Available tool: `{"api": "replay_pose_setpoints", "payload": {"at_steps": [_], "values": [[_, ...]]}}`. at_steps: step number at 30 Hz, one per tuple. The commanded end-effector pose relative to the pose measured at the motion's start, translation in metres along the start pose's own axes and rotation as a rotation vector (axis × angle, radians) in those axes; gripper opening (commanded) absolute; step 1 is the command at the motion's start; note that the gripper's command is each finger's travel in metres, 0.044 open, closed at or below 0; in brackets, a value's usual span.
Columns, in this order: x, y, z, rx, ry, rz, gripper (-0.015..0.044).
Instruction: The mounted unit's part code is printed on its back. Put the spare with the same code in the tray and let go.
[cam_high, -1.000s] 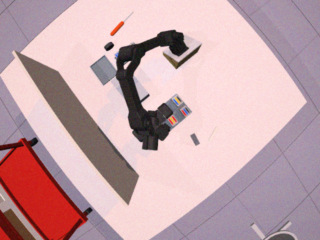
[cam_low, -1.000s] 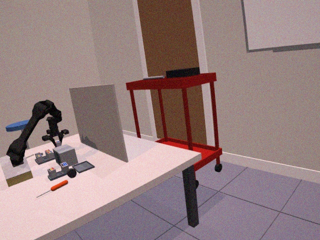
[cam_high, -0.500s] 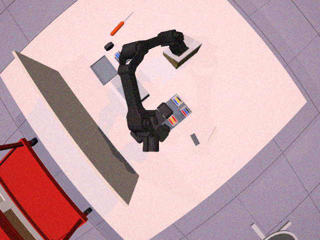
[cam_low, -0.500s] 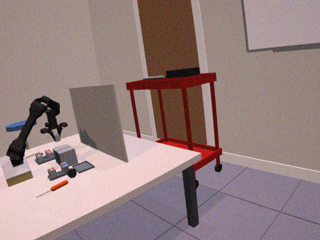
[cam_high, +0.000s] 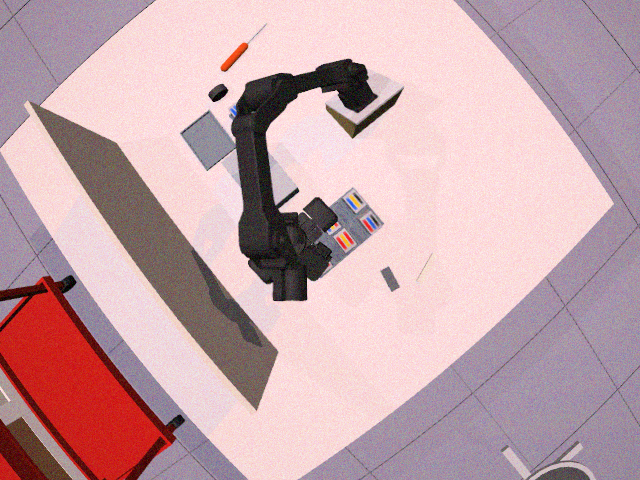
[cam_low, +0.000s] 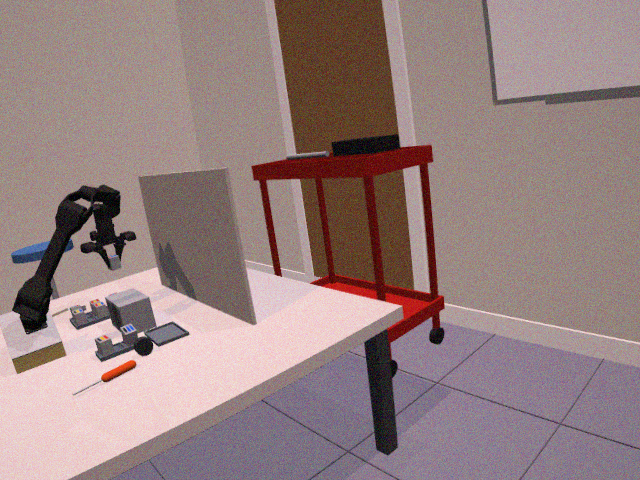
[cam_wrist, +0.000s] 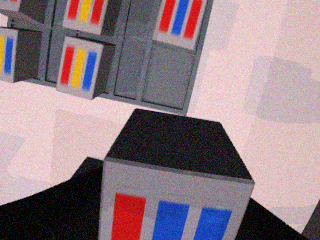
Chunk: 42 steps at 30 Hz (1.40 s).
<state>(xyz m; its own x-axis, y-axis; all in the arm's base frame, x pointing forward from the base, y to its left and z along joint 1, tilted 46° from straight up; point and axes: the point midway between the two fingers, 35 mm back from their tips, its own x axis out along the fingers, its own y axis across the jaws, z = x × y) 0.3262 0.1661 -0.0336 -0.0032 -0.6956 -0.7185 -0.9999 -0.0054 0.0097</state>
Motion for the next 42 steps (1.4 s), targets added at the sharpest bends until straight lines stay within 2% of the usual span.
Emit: {"api": "replay_pose_setpoints", "payload": {"at_steps": [1,20,38,42], "values": [[-0.004,-0.015,-0.033,0.008,-0.011,0.0,0.0],[-0.009,-0.039,-0.189,0.004,-0.027,-0.009,0.0],[-0.003,-0.001,-0.333,0.012,0.019,0.0,0.0],[-0.003,0.004,-0.344,0.013,0.025,0.003,0.0]]}}
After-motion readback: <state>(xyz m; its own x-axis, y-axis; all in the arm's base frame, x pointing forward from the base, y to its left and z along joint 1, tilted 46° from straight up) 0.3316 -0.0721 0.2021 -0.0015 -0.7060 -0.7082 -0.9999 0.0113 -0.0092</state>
